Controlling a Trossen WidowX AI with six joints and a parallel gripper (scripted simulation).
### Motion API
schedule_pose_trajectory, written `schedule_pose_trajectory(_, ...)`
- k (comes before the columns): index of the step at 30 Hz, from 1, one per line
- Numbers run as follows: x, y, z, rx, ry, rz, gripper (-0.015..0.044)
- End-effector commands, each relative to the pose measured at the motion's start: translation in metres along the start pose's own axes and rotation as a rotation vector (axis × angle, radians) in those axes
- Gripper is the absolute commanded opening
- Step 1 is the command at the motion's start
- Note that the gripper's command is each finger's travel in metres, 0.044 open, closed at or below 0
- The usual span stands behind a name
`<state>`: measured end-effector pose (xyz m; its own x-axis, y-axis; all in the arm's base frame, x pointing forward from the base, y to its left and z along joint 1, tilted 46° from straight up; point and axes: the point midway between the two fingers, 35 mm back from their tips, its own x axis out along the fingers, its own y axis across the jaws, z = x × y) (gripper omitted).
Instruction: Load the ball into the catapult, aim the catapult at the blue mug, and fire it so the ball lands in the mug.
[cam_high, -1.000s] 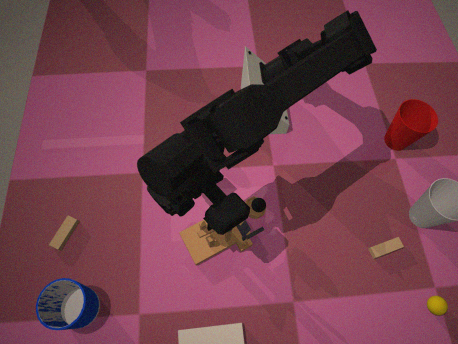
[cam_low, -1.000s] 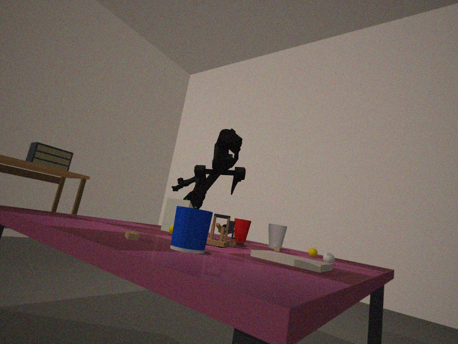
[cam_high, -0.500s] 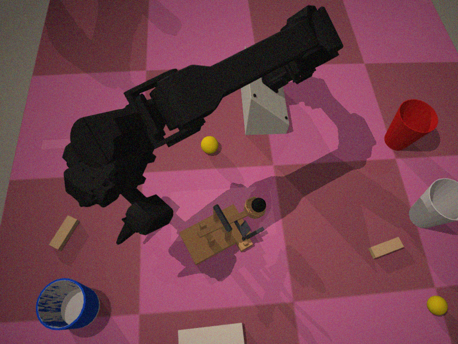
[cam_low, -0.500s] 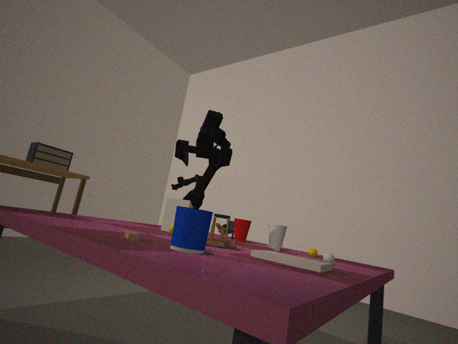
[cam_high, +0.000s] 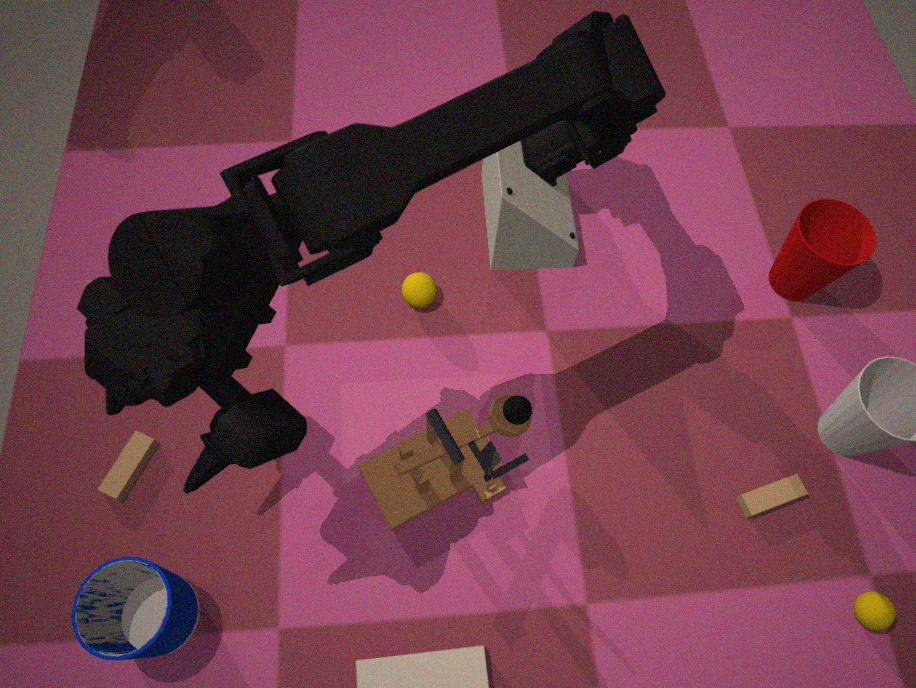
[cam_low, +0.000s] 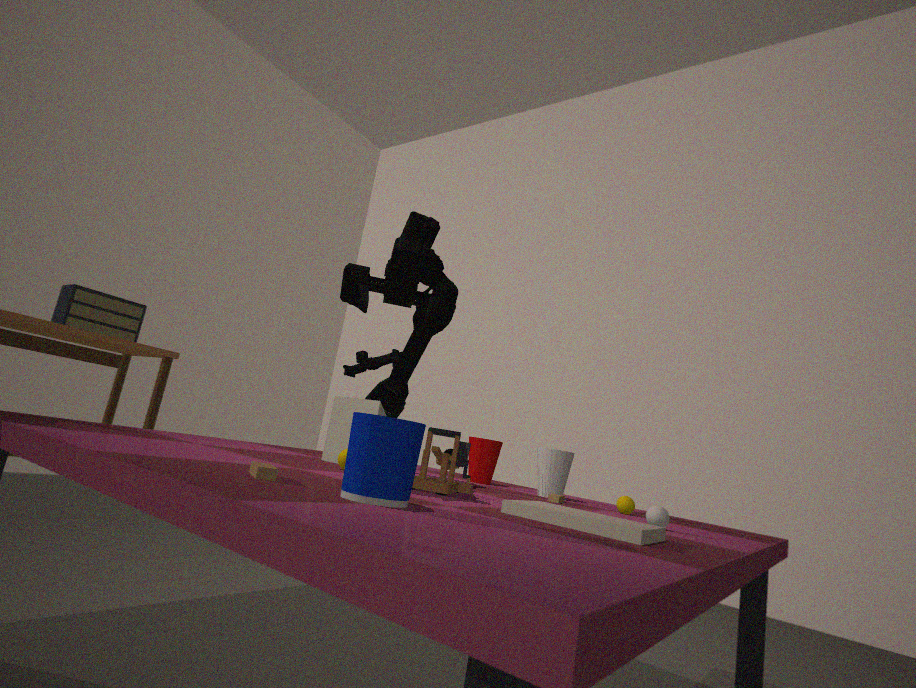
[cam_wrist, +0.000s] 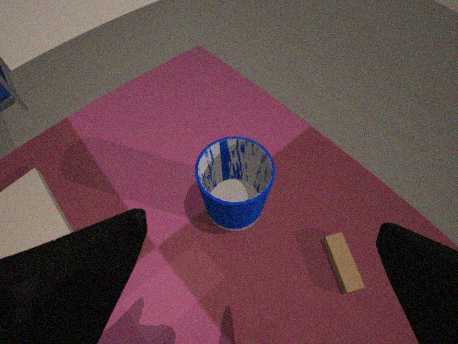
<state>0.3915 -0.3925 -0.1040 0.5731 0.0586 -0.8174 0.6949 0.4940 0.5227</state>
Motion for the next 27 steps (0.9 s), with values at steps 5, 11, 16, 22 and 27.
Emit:
schedule_pose_trajectory(5, 0.0033, -0.0032, 0.0036, 0.001, -0.001, -0.008, 0.0440)
schedule_pose_trajectory(11, 0.0039, -0.0036, 0.0041, 0.001, -0.001, -0.009, 0.0335)
schedule_pose_trajectory(16, 0.0039, -0.0036, 0.0041, 0.001, -0.001, -0.009, 0.0204)
schedule_pose_trajectory(22, 0.0039, -0.0036, 0.0041, 0.001, -0.001, -0.009, 0.0046)
schedule_pose_trajectory(27, 0.0039, -0.0036, 0.0041, 0.001, -0.001, -0.009, 0.0000)
